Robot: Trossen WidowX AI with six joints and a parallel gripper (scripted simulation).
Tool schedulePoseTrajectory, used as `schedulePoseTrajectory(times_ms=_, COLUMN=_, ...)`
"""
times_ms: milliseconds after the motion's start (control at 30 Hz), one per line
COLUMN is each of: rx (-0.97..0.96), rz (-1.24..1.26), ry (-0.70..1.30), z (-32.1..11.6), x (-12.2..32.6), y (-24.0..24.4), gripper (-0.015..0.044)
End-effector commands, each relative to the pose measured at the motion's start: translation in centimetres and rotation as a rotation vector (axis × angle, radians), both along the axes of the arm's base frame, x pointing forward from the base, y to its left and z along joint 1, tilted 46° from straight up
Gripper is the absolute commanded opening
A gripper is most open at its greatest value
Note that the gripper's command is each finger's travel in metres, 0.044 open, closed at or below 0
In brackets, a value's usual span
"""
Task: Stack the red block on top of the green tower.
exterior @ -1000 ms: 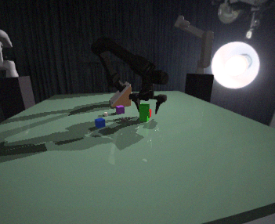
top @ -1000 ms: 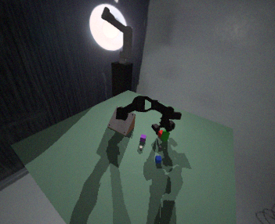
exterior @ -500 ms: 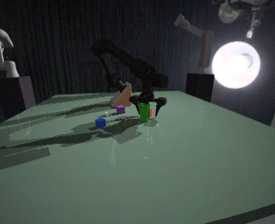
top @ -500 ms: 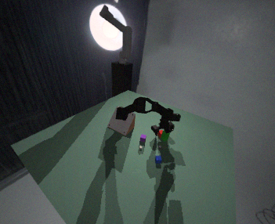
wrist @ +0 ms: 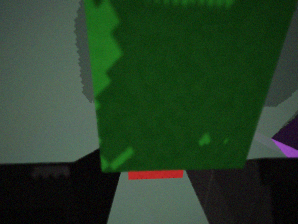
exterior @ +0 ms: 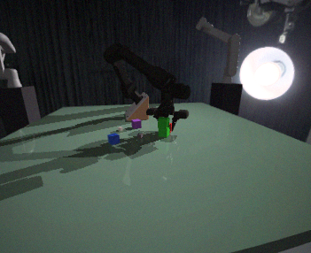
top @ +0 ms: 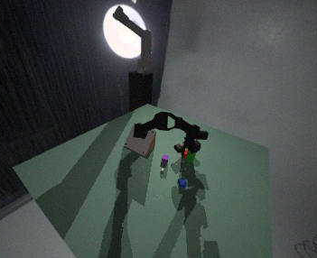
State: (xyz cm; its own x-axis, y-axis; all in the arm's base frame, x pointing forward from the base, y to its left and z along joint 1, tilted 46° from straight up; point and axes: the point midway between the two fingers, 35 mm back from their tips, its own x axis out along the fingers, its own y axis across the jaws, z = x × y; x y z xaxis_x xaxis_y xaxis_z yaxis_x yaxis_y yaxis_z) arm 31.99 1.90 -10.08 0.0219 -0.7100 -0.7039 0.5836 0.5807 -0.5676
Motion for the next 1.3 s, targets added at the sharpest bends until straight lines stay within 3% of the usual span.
schedulePoseTrajectory(times_ms=0, rx=-0.004, rz=0.003, ry=0.003, z=0.0, x=0.0, y=-0.1, gripper=0.0171)
schedulePoseTrajectory(times_ms=200, rx=-0.004, rz=0.003, ry=0.003, z=0.0, x=0.0, y=-0.1, gripper=0.0131)
schedulePoseTrajectory(times_ms=367, rx=-0.003, rz=0.003, ry=0.003, z=1.1, x=0.0, y=1.1, gripper=0.0)
schedulePoseTrajectory(times_ms=933, rx=0.001, rz=0.003, ry=0.004, z=8.0, x=-0.2, y=8.3, gripper=0.0)
schedulePoseTrajectory(times_ms=1267, rx=0.002, rz=0.003, ry=0.004, z=8.6, x=0.5, y=8.4, gripper=0.0)
